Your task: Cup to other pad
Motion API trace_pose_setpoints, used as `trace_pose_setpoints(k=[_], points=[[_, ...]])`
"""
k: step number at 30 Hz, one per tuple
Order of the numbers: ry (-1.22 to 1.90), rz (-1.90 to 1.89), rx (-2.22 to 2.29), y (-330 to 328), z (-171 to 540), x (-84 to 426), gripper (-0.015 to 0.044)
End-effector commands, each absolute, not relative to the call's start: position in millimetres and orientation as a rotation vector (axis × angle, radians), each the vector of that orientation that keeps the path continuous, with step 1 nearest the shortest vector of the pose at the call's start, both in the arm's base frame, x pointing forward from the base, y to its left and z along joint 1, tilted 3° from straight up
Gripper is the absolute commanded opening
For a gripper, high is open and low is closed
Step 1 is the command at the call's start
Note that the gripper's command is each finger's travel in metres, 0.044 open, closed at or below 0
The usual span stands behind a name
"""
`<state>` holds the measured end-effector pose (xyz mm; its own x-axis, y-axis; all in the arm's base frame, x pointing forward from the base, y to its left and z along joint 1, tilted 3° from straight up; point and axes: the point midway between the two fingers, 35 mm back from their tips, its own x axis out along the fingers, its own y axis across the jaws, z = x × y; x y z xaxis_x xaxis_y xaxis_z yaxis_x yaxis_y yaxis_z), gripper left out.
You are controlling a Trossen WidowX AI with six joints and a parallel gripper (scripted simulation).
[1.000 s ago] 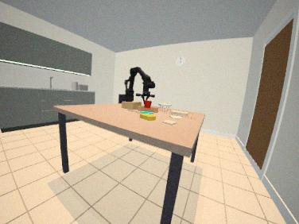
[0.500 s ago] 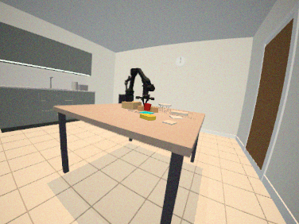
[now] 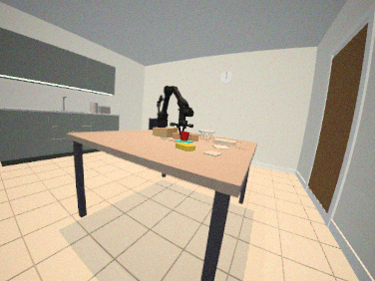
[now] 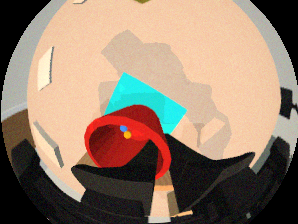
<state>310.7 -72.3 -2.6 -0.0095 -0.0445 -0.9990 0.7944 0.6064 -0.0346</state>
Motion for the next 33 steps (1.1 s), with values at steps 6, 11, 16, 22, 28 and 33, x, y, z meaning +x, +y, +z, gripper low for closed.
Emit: trace_pose_setpoints(k=[6,11,16,22,28,33], points=[[1.437,-0.751,0.68,-72,-2,311,0.0],[1.437,-0.751,0.68,-72,-2,311,0.0079],[1.437,-0.751,0.68,-72,-2,311,0.0128],[1.438,-0.751,0.679,-72,4,311,0.0128],[1.439,-0.751,0.677,-71,15,311,0.0128],[1.441,-0.752,0.676,-71,25,311,0.0128]])
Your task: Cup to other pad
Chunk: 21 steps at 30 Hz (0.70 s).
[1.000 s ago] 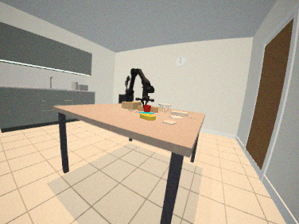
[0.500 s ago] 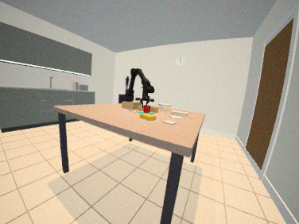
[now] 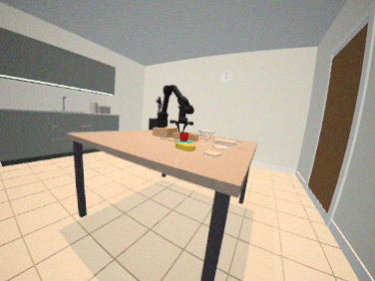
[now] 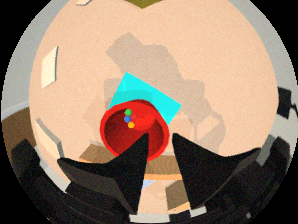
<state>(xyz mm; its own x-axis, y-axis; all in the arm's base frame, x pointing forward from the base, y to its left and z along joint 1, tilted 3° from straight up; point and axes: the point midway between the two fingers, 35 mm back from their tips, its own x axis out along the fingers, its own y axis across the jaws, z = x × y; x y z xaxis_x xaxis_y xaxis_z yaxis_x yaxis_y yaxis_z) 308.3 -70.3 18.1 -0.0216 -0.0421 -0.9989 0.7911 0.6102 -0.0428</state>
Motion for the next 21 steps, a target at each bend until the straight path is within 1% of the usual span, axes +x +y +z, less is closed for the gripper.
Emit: trace_pose_setpoints(k=[1,14,21], points=[[1.441,-0.752,0.676,-71,27,311,0.0128],[1.443,-0.752,0.673,-67,46,306,0.0128],[1.452,-0.749,0.673,-67,42,305,0.0311]])
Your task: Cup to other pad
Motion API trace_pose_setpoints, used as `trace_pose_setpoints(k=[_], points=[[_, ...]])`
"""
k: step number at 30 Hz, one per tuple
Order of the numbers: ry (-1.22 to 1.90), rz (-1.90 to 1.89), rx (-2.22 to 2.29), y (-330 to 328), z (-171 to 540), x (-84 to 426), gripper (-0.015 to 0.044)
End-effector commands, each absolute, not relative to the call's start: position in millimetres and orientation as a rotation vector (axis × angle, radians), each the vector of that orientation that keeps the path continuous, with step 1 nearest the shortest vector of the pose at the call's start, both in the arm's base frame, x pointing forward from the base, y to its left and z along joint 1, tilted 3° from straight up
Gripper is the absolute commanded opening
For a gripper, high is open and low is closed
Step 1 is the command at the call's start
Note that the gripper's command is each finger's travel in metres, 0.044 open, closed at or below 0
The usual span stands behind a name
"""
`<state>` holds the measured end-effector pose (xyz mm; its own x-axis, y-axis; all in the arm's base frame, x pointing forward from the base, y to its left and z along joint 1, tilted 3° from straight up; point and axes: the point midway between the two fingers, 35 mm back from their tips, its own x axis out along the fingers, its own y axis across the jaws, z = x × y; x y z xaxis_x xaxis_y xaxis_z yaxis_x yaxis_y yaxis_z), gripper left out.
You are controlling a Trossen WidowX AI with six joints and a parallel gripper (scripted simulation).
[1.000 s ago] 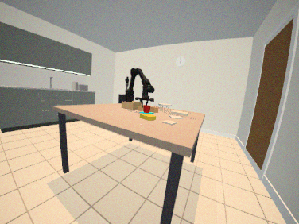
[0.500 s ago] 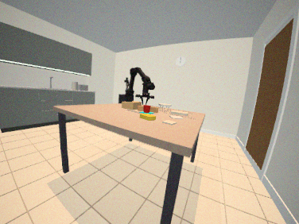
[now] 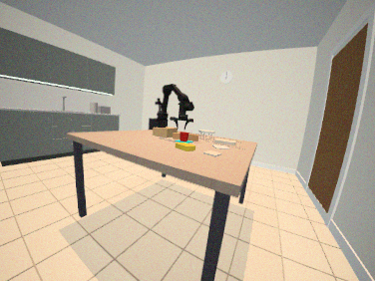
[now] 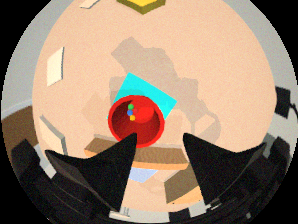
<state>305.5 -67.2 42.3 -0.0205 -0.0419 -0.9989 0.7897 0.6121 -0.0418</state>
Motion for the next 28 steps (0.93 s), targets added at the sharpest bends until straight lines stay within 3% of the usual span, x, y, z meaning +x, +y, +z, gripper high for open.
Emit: trace_pose_setpoints(k=[1,5,18,28], points=[[1.452,-0.749,0.673,-67,42,305,0.0338],[1.451,-0.749,0.673,-67,48,306,0.044],[1.444,-0.752,0.673,-63,104,304,0.044],[1.448,-0.748,0.673,-63,102,303,0.044]])
